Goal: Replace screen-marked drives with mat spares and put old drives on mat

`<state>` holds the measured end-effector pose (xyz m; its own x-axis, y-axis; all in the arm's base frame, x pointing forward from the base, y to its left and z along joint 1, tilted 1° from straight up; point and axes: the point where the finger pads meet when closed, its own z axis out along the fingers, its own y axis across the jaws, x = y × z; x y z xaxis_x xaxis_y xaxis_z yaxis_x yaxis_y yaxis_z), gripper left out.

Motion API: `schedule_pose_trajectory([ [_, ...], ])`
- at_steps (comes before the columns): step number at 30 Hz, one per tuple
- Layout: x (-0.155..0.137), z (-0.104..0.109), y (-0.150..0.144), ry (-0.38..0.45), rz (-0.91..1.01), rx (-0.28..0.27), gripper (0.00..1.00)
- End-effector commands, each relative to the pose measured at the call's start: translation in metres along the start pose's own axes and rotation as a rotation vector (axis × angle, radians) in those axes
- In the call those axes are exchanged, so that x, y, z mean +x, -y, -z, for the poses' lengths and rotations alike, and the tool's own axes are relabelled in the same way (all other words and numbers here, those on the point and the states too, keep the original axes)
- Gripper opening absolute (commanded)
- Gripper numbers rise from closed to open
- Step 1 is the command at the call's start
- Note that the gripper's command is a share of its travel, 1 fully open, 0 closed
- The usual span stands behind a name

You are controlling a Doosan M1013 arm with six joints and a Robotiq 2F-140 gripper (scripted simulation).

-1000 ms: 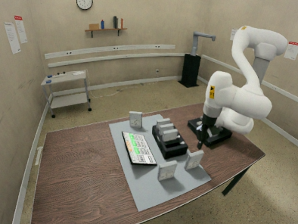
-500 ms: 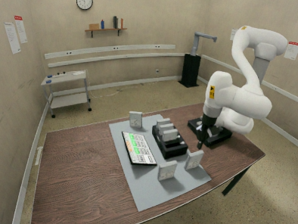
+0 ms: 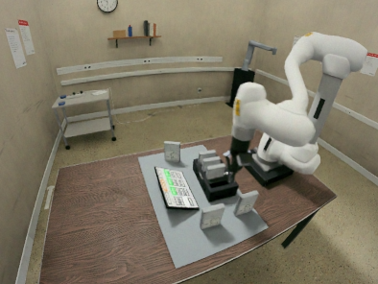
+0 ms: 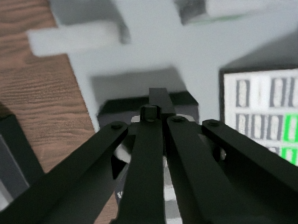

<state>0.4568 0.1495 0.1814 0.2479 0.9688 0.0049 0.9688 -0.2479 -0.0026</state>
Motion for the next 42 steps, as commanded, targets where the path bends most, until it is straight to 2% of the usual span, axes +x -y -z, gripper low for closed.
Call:
schedule_pose_trajectory([
  [1, -0.046, 0.001, -0.052, -0.003, -0.068, 0.002, 0.10],
  [14, -0.184, -0.001, -0.115, -0.004, -0.259, 0.003, 0.10],
  [16, -0.184, -0.001, -0.115, -0.004, -0.259, 0.003, 0.10],
  [17, -0.216, -0.001, -0.128, -0.004, -0.263, 0.003, 0.10],
  [21, -0.256, -0.002, -0.143, -0.004, -0.268, 0.003, 0.10],
  [22, -0.267, -0.003, -0.148, -0.004, -0.268, 0.003, 0.89],
  [31, -0.368, -0.005, -0.192, -0.004, -0.268, 0.003, 0.89],
  [33, -0.368, -0.005, -0.192, -0.004, -0.268, 0.003, 0.89],
  [34, -0.402, -0.006, -0.208, -0.004, -0.268, 0.003, 0.89],
  [36, -0.420, -0.007, -0.217, -0.004, -0.268, 0.003, 0.89],
  [42, -0.426, -0.008, -0.221, -0.004, -0.268, 0.003, 0.89],
])
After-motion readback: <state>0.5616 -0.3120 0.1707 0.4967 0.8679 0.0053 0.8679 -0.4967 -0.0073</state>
